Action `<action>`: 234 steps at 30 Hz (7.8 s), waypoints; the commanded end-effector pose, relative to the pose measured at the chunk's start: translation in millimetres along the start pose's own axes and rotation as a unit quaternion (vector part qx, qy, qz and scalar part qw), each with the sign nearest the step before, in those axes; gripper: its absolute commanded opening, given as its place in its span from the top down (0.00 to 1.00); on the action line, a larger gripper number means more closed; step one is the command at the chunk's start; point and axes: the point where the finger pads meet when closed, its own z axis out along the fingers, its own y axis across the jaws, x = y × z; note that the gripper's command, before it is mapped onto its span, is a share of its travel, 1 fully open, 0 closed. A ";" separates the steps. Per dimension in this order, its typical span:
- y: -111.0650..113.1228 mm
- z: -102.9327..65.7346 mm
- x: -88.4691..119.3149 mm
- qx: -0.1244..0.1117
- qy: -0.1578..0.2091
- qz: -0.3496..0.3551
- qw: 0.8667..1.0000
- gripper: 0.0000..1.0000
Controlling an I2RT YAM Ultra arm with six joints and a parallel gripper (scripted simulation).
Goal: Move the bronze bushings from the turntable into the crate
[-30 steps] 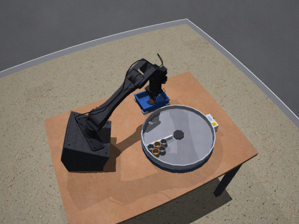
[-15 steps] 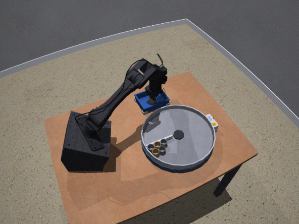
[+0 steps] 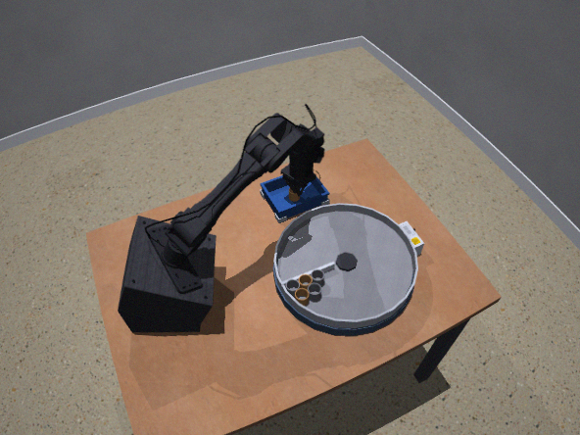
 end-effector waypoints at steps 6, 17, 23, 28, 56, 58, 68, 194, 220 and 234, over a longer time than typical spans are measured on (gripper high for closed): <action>-0.6 -34.3 -7.3 0.001 -0.016 0.002 1.000 0.84; -2.0 -82.5 -11.6 0.000 -0.025 0.006 1.000 0.84; -2.2 -104.4 -10.4 -0.001 -0.025 0.006 1.000 0.84; -2.2 -111.4 -10.0 -0.001 -0.025 0.006 1.000 0.84; -1.3 -111.9 -11.1 -0.003 -0.027 0.006 1.000 0.84; -1.3 -111.9 -11.1 -0.003 -0.027 0.006 1.000 0.84; -1.3 -111.9 -11.1 -0.003 -0.027 0.006 1.000 0.84; -313.2 -95.4 300.8 0.007 -0.017 -0.004 1.000 0.85; -316.6 -96.1 303.4 0.009 -0.017 -0.002 1.000 0.85; -316.6 -96.1 303.4 0.009 -0.017 -0.002 1.000 0.85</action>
